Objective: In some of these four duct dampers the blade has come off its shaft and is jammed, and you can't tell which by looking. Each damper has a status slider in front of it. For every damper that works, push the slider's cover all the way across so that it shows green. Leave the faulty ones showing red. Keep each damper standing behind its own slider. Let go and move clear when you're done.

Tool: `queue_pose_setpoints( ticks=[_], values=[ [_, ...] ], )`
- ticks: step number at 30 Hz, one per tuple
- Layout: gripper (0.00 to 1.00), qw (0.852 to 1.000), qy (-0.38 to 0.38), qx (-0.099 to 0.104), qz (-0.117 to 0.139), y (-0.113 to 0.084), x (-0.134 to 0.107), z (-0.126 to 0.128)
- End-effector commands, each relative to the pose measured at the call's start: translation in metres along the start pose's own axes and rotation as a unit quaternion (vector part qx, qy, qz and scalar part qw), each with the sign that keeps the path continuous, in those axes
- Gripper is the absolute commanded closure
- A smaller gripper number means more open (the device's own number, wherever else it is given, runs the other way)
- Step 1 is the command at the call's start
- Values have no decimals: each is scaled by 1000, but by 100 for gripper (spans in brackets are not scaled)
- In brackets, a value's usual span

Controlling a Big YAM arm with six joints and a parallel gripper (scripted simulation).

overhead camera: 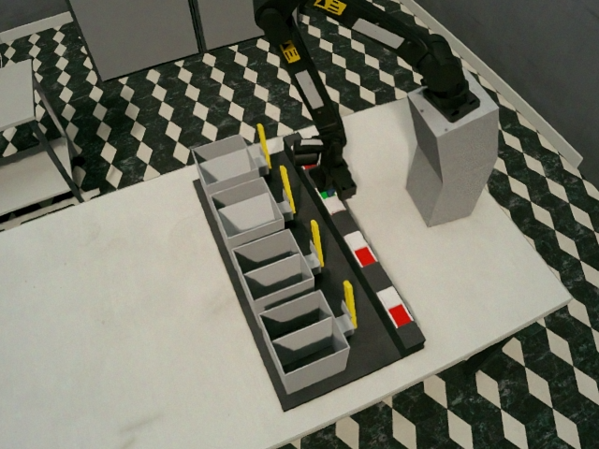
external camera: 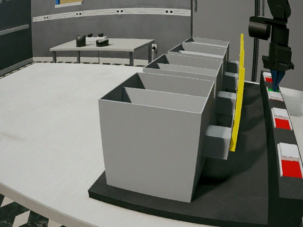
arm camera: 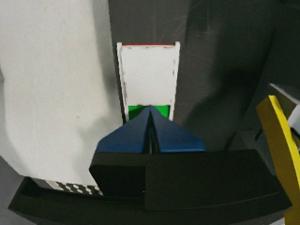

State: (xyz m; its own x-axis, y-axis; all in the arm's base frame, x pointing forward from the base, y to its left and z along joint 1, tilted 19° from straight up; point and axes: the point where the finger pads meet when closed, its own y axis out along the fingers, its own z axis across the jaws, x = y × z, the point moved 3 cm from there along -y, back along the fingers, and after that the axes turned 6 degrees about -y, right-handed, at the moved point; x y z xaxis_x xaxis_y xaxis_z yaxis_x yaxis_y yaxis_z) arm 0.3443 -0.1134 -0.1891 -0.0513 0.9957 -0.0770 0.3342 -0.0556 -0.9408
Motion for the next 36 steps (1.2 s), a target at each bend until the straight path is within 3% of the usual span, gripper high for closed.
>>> queue_pose_setpoints(
  ticks=[1, 18, 24, 36],
  values=[
    [100, 1000, -2, 13, -10, 2, 13, 15],
    [100, 1000, 0, 15, -7, 5, -3, 13],
    [100, 1000, -3, 15, -10, 4, 2, 13],
    [100, 1000, 0, 9, -5, -26, -3, 12]
  ],
)
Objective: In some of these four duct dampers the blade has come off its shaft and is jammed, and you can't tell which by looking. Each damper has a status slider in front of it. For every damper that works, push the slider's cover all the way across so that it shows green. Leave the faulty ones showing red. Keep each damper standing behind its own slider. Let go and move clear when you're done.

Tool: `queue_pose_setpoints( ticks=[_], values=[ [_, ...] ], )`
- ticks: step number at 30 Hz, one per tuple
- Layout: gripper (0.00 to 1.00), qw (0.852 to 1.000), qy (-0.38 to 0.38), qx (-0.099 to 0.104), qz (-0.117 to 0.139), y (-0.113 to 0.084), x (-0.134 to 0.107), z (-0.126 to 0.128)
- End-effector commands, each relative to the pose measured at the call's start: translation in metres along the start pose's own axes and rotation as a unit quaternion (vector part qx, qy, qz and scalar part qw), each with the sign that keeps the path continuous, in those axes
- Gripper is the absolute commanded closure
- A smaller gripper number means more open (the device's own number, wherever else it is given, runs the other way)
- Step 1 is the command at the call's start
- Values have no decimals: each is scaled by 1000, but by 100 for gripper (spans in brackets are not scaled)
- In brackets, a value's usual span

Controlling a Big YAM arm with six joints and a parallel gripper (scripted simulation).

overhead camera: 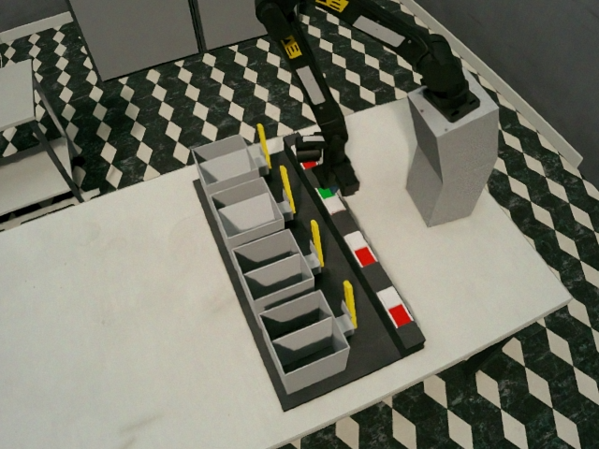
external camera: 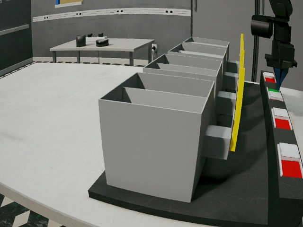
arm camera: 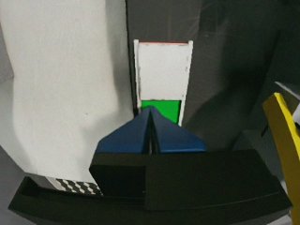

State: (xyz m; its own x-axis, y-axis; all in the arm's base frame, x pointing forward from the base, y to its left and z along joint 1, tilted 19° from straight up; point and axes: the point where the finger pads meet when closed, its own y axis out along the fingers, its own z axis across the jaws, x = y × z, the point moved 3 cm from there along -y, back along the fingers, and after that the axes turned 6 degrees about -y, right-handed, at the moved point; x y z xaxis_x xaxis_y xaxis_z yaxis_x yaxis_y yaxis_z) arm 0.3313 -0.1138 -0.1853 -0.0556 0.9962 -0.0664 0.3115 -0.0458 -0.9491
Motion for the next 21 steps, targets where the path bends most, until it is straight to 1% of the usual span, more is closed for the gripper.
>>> queue_pose_setpoints(
  ticks=[1, 8, 10, 11, 21],
  values=[
    [100, 1000, 0, -3, 0, -21, -2, 1],
    [100, 1000, 0, -3, 1, -35, -2, 1],
    [100, 1000, 0, -3, 1, -35, -2, 1],
    [100, 1000, -2, -6, 1, -35, -1, -4],
    [100, 1000, -2, -6, 1, -36, -1, -2]
  ],
)
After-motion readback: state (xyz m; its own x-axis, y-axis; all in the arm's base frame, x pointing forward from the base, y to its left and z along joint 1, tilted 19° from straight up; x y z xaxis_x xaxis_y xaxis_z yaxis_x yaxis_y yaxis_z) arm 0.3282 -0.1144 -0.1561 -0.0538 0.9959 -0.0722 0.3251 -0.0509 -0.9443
